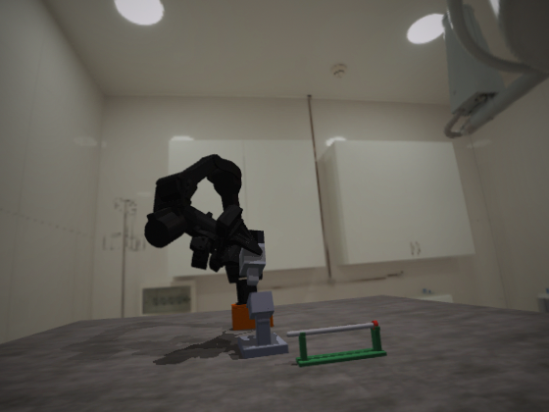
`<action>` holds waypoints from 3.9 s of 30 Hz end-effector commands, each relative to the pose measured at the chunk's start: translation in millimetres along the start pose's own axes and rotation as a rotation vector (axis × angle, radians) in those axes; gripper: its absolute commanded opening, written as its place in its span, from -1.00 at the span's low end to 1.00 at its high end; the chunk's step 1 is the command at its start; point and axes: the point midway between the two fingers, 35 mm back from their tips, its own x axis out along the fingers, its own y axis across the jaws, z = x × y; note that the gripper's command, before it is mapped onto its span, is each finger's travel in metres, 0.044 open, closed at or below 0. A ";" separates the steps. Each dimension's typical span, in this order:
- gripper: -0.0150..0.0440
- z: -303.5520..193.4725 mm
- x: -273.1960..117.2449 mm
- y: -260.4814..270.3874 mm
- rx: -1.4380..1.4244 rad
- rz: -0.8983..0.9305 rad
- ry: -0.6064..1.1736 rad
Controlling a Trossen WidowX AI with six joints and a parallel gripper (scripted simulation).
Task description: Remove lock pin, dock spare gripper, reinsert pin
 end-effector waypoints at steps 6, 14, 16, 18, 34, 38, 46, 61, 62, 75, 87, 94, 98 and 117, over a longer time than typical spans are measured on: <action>-0.49 -8.2 -5.3 11.5 0.090 0.063 0.075; -0.49 -0.2 4.1 12.7 0.086 0.063 0.077; -0.49 1.0 5.0 12.4 0.086 0.063 0.077; -0.49 3.5 6.1 12.0 0.086 0.063 0.077; -0.49 23.0 19.7 10.9 0.084 0.064 0.076; -0.49 27.9 23.2 10.8 0.084 0.064 0.076; -0.49 37.5 30.1 10.3 0.084 0.065 0.076; -0.49 46.8 37.0 8.6 0.086 0.058 0.076; -0.49 46.8 37.0 8.6 0.086 0.058 0.076; 0.13 46.8 37.0 8.6 0.086 0.058 0.076; 1.00 46.2 36.6 8.6 0.086 0.058 0.076; 1.00 32.7 27.2 9.1 0.092 0.058 0.079; 1.00 24.6 21.6 9.9 0.094 0.060 0.080; 1.00 -13.2 -4.0 12.8 0.110 0.067 0.089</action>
